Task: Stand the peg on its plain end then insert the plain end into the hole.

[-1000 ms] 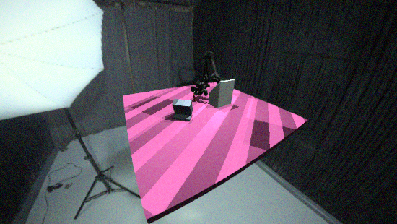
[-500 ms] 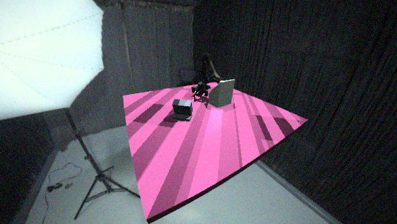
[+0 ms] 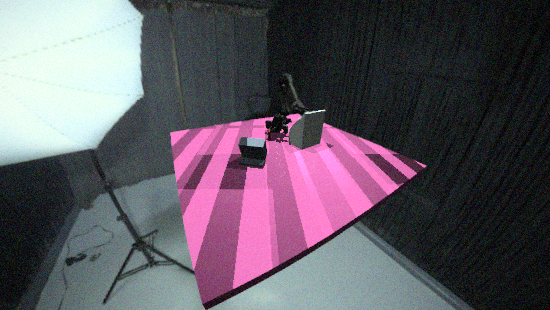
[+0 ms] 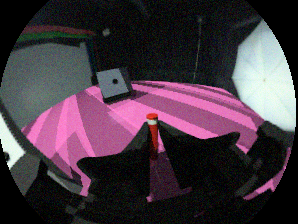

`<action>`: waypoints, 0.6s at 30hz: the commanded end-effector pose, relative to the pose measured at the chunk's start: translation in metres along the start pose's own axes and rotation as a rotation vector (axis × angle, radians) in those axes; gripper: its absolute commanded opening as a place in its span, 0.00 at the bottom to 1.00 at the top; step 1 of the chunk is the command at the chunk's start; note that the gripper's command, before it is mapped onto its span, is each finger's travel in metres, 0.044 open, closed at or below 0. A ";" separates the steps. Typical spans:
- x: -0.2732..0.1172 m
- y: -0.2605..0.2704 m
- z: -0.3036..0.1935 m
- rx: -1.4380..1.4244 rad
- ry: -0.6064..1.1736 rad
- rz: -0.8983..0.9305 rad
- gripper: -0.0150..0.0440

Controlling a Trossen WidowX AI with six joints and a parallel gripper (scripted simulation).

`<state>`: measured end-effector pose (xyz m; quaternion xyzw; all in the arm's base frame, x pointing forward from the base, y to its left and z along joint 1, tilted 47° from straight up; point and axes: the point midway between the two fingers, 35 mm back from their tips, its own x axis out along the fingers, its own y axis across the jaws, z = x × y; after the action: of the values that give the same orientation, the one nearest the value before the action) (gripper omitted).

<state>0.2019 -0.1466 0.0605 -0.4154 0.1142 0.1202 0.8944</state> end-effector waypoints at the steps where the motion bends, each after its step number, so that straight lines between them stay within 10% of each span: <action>1: 0.000 0.000 -0.001 0.001 0.000 0.000 0.34; 18: -0.004 0.000 -0.003 -0.007 -0.006 0.001 0.34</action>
<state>0.1985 -0.1478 0.0607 -0.4186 0.1103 0.1227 0.8931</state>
